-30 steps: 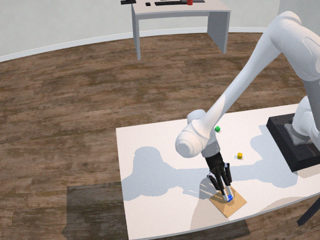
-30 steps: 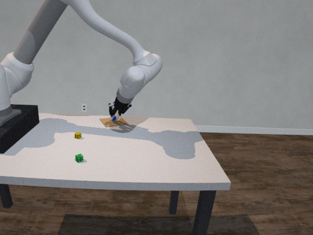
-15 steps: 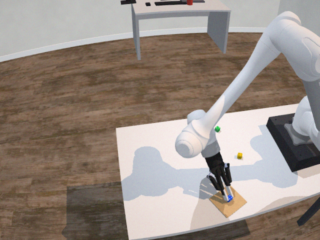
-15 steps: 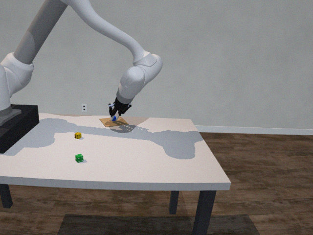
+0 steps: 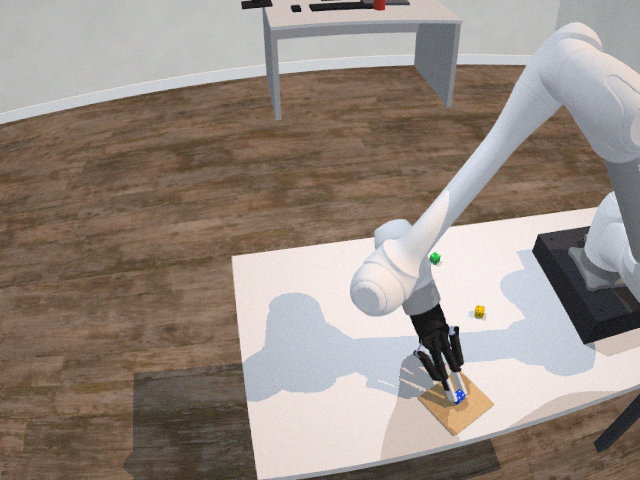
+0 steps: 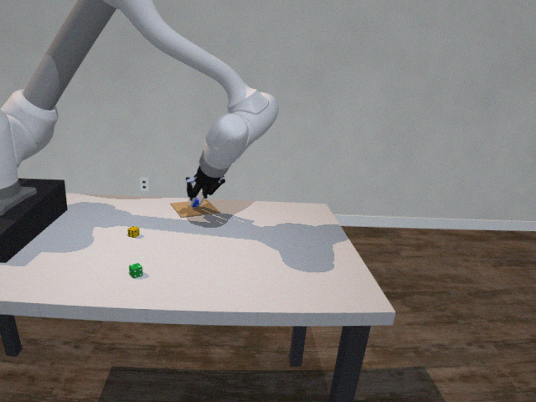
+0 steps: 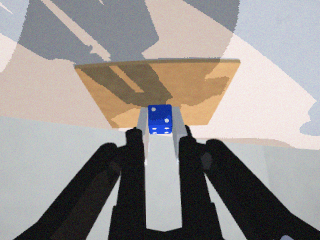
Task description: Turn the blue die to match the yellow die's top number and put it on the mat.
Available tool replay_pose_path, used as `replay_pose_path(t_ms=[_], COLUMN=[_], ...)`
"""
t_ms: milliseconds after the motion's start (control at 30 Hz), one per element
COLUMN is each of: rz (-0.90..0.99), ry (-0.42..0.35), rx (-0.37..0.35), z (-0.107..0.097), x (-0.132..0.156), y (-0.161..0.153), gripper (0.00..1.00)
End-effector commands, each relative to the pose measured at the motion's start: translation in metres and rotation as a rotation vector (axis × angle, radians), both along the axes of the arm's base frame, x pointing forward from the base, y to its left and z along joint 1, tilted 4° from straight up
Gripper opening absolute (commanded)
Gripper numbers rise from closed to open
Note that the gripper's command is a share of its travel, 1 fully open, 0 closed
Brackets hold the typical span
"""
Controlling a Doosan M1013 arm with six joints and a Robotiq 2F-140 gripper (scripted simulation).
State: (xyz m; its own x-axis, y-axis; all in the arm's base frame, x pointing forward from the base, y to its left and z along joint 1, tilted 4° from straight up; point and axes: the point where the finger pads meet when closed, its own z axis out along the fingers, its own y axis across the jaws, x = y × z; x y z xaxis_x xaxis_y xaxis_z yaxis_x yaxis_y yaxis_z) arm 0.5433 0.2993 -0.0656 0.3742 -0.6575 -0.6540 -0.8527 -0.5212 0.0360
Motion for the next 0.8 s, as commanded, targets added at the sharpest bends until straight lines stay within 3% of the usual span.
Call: replay_pose_path(t_ms=[0,767], rz=[-0.005,-0.005], ry=[-0.001,-0.001], rx=[0.004,0.004], z=[-0.0011,-0.0042], x=[0.0005,0.0005], y=[-0.0003,-0.0005], gripper=[0.21,0.21])
